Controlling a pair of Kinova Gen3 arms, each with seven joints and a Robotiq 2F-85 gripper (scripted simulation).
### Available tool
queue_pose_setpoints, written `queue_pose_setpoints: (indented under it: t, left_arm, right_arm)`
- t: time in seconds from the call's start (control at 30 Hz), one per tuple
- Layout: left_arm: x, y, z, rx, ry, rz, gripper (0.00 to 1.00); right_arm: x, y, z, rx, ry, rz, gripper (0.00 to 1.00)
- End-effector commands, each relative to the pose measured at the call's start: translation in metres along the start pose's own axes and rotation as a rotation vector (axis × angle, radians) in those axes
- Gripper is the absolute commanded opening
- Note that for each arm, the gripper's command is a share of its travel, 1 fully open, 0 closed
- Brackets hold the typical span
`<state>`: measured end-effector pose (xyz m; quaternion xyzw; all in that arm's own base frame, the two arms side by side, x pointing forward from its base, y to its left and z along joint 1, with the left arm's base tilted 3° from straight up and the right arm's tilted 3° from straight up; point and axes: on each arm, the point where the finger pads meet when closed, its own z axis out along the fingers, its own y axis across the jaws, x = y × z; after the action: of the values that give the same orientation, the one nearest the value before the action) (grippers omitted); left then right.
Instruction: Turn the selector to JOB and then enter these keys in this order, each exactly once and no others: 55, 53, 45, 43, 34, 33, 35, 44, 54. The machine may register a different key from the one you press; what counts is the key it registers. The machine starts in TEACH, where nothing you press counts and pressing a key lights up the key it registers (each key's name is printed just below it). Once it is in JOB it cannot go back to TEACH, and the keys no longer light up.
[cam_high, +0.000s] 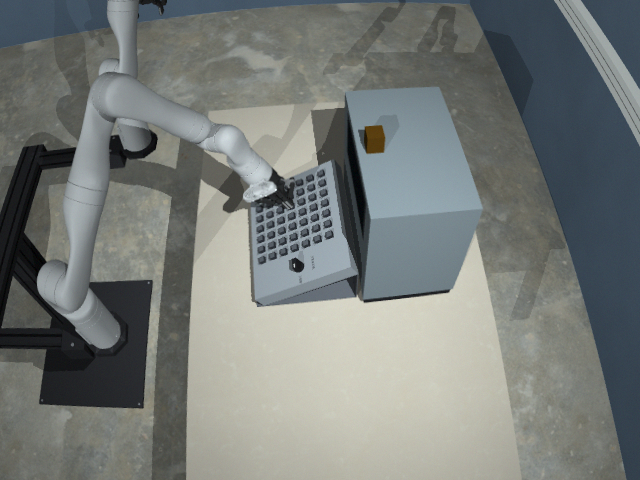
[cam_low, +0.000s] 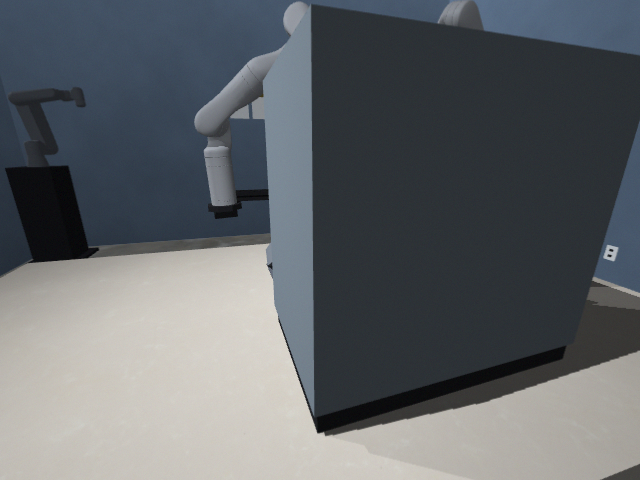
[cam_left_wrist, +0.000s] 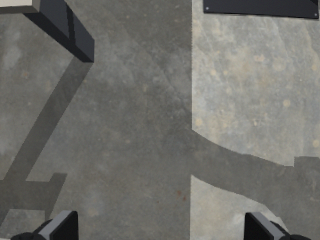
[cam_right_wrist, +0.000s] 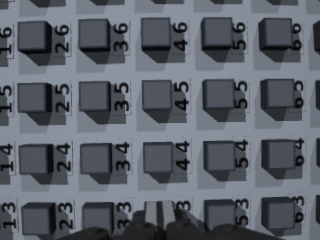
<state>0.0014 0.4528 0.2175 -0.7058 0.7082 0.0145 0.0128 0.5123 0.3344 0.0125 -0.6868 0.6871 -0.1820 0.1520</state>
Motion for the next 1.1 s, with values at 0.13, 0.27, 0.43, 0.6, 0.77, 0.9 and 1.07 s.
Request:
queue_pose_setpoints:
  t: [0.13,0.27,0.43,0.6,0.77,0.9,1.07]
  left_arm:
    - [-0.0004,0.0001,-0.0007,0.0,-0.002,0.0,1.0]
    - [-0.0004,0.0001,-0.0007,0.0,-0.002,0.0,1.0]
    - [-0.0004,0.0001,-0.0007,0.0,-0.002,0.0,1.0]
    - [-0.0004,0.0001,-0.0007,0.0,-0.002,0.0,1.0]
    - [-0.0004,0.0001,-0.0007,0.0,-0.002,0.0,1.0]
    - [-0.0004,0.0001,-0.0007,0.0,-0.002,0.0,1.0]
    - [-0.0004,0.0001,-0.0007,0.0,-0.002,0.0,1.0]
  right_arm:
    - [-0.0005,-0.001,-0.0007,0.001,-0.001,0.001,0.099]
    - [-0.0005,-0.001,-0.0007,0.001,-0.001,0.001,0.099]
    - [-0.0005,-0.001,-0.0007,0.001,-0.001,0.001,0.099]
    - [-0.0005,-0.001,-0.0007,0.001,-0.001,0.001,0.099]
    - [-0.0005,-0.001,-0.0009,0.001,-0.001,0.001,0.099]
    - [-0.0005,-0.001,-0.0025,0.001,-0.001,0.001,0.099]
    - [-0.0005,-0.0009,-0.0076,0.001,-0.001,0.001,0.099]
